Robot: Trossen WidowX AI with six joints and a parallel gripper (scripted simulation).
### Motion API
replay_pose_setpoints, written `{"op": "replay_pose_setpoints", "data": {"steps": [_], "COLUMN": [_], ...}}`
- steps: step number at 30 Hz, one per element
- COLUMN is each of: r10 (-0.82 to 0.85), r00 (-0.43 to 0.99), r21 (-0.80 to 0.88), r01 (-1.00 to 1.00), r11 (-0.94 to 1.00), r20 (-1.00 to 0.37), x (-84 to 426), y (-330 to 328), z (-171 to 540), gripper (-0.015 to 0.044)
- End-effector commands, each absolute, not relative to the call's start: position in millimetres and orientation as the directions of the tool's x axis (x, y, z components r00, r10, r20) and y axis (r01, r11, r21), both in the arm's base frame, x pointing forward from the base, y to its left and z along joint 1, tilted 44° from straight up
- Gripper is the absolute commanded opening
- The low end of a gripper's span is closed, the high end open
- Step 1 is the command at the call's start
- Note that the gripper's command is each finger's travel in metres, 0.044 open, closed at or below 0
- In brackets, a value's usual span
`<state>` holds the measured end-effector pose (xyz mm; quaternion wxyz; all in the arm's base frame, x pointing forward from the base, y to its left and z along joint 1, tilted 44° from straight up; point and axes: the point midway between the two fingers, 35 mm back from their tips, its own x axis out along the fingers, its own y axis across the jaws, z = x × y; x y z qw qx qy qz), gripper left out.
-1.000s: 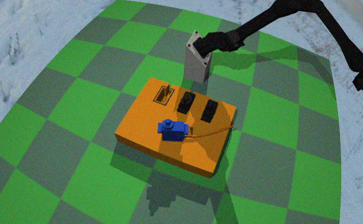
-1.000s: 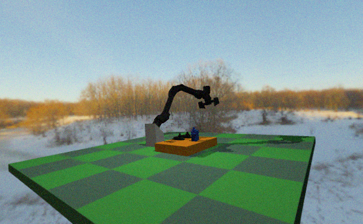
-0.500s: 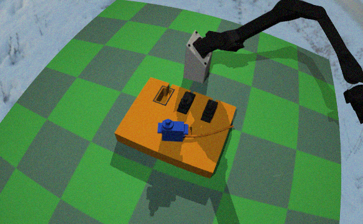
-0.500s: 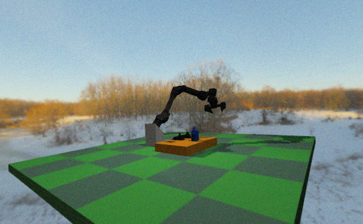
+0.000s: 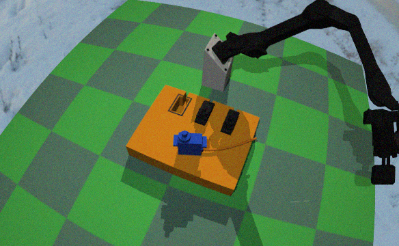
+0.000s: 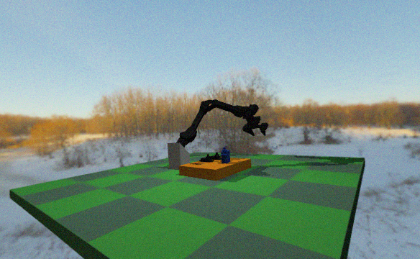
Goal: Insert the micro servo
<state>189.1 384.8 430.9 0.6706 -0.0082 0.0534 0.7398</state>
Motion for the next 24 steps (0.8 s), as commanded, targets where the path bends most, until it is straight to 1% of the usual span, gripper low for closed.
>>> {"op": "replay_pose_setpoints", "data": {"steps": [1, 11, 15, 24], "r10": [0.986, 0.952, 0.933, 0.876], "r00": [-0.037, 0.061, 0.098, 0.144], "r21": [0.188, 0.401, 0.455, 0.596], "r01": [-0.982, -0.898, -0.852, -0.682], "r11": [-0.006, 0.184, 0.259, 0.424], "r20": [-0.16, -0.3, -0.347, -0.459], "x": [221, 275, 293, 326], "y": [380, 354, 340, 304], "z": [398, 342, 322, 274], "gripper": [0.044, 0.044, 0.044, 0.044]}}
